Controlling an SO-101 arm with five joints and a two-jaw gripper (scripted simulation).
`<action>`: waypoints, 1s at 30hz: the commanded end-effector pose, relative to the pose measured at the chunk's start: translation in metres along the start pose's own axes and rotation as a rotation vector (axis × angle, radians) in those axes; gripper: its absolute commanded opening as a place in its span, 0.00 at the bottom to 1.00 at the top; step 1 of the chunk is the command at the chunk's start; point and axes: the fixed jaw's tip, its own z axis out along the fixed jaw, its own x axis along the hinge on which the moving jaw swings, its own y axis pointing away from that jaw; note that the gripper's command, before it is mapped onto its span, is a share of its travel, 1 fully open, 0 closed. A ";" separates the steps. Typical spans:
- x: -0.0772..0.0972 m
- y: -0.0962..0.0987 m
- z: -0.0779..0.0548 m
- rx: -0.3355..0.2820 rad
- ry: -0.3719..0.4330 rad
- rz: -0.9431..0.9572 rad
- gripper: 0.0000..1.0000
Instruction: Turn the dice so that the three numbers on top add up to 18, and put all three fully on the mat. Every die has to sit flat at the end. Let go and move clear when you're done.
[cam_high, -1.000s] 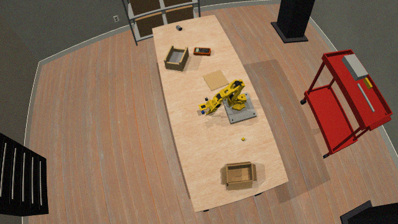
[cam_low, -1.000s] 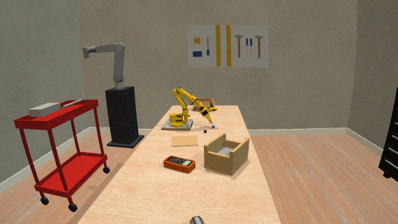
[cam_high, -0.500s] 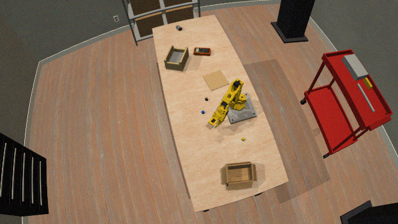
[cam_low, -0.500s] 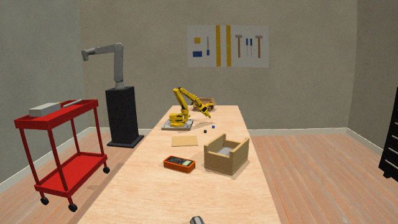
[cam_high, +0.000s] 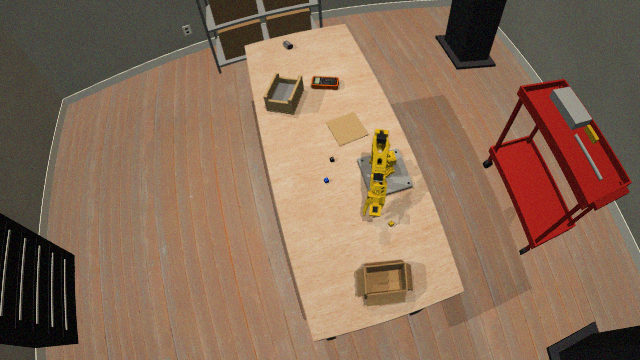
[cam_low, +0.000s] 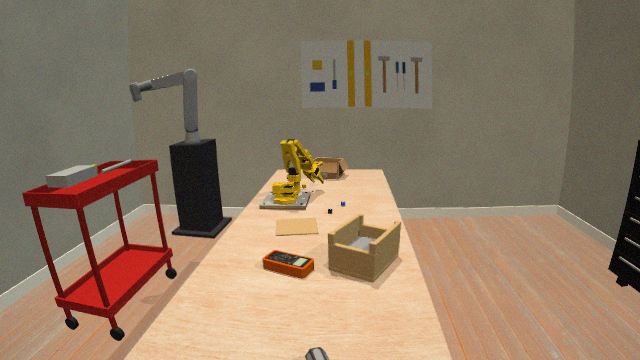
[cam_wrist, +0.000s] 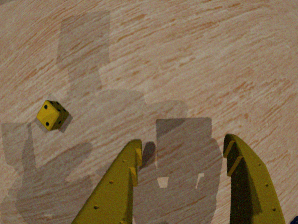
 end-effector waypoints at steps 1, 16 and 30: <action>-0.005 0.030 0.005 -0.076 -0.006 -0.110 0.25; 0.000 0.066 0.002 -0.165 -0.006 -0.238 0.25; 0.001 0.067 0.003 -0.165 -0.001 -0.235 0.25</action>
